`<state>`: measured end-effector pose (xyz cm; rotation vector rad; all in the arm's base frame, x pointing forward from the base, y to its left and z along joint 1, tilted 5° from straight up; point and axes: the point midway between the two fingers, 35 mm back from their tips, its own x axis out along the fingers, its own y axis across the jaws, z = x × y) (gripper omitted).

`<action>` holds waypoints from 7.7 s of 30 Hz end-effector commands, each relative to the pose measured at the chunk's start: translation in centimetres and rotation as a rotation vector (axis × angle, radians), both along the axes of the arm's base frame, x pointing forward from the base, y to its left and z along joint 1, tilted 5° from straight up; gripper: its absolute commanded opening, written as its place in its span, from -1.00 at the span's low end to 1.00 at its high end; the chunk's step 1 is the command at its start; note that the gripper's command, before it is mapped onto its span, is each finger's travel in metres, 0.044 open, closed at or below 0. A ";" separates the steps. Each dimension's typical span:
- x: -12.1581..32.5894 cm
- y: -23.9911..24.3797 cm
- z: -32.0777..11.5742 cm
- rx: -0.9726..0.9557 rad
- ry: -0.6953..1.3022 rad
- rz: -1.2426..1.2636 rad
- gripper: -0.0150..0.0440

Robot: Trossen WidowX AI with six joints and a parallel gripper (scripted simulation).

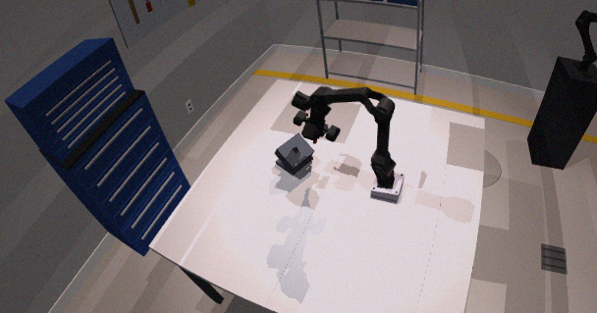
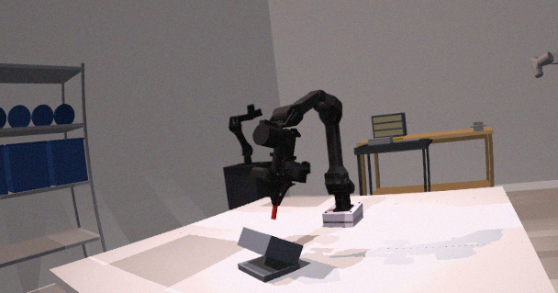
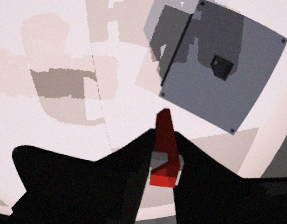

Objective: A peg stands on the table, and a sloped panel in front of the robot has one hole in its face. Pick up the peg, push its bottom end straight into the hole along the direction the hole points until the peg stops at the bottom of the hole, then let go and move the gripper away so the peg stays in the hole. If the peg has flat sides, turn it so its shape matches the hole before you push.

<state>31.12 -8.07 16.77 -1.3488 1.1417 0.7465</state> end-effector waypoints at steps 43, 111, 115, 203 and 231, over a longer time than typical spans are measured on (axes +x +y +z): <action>0.8 2.4 1.7 -0.238 0.011 0.493 -0.49; 4.2 4.6 0.2 -0.597 0.049 1.105 -0.49; 4.3 4.6 0.0 -0.604 0.051 1.116 -0.49; 7.2 3.6 -4.1 -0.625 0.050 1.133 -0.49; 7.5 3.3 -4.7 -0.626 0.053 1.126 -0.40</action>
